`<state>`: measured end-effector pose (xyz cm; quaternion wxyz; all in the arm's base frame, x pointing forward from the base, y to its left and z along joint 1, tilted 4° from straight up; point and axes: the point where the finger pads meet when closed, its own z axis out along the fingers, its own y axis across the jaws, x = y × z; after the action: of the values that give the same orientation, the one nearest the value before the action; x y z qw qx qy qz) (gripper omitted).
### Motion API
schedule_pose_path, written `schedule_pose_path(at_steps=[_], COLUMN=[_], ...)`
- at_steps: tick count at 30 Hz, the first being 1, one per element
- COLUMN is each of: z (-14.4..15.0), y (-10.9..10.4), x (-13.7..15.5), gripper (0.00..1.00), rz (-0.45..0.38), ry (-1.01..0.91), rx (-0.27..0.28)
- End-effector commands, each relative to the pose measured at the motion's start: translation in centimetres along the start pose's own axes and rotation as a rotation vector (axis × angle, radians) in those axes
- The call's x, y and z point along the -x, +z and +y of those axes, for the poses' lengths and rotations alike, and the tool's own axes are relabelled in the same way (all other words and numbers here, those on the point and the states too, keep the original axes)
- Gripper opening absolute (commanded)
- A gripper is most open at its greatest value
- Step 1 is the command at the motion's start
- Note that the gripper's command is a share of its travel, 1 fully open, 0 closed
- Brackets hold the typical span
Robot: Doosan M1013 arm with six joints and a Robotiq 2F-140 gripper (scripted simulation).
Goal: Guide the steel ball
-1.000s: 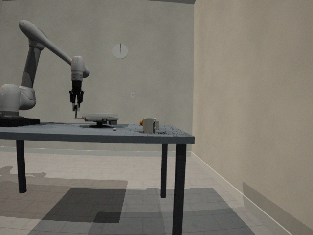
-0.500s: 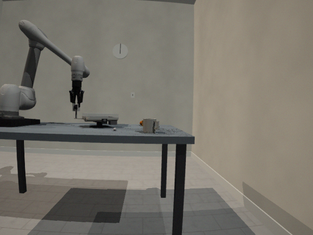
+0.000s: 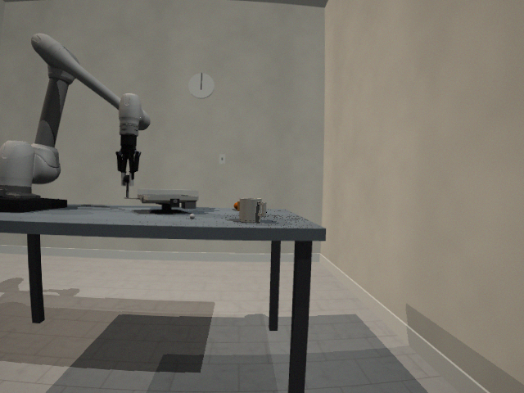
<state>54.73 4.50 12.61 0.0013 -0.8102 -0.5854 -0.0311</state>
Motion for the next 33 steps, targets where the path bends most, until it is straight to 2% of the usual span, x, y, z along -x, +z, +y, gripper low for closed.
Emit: schedule_pose_path(at_steps=[1, 15, 16, 33], z=[-0.01, -0.01, -0.01, -0.01], y=[-0.01, -0.01, -0.01, -0.01], x=[0.0, 0.0, 0.0, 0.0], gripper=[0.0, 0.0, 0.36, 0.36], rz=[0.0, 0.0, 0.0, 0.0], ry=[0.0, 0.0, 0.0, 0.0], rx=[0.0, 0.0, 0.0, 0.0])
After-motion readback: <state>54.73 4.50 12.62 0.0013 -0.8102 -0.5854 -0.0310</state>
